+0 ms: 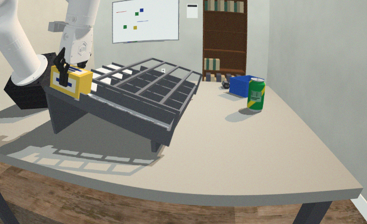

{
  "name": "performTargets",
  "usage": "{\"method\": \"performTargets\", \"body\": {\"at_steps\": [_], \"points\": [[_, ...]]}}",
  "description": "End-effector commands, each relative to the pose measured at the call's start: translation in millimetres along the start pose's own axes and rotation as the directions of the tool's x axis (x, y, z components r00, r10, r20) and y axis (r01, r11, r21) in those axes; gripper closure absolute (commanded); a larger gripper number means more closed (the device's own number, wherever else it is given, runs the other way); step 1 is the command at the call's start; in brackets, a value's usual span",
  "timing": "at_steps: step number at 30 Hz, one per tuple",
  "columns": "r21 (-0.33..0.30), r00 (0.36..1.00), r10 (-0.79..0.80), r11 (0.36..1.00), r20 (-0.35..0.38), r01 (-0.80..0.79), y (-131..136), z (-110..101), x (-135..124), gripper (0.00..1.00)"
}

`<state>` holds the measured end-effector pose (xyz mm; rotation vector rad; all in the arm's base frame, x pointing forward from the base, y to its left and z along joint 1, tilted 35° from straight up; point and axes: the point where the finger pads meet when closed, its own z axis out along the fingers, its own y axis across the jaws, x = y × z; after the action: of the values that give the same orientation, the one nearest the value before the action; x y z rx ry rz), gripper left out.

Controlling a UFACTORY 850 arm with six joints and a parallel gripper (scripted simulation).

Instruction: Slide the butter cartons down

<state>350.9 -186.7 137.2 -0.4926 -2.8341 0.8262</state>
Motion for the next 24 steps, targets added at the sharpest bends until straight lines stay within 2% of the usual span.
{"method": "performTargets", "body": {"at_steps": [1,24], "points": [[0.0,1.0,0.0,1.0,0.001,0.0,0.1,2.4,-0.3,1.0],[0.0,1.0,0.0,1.0,0.001,0.0,0.2,4.8,-0.3,1.0]]}}
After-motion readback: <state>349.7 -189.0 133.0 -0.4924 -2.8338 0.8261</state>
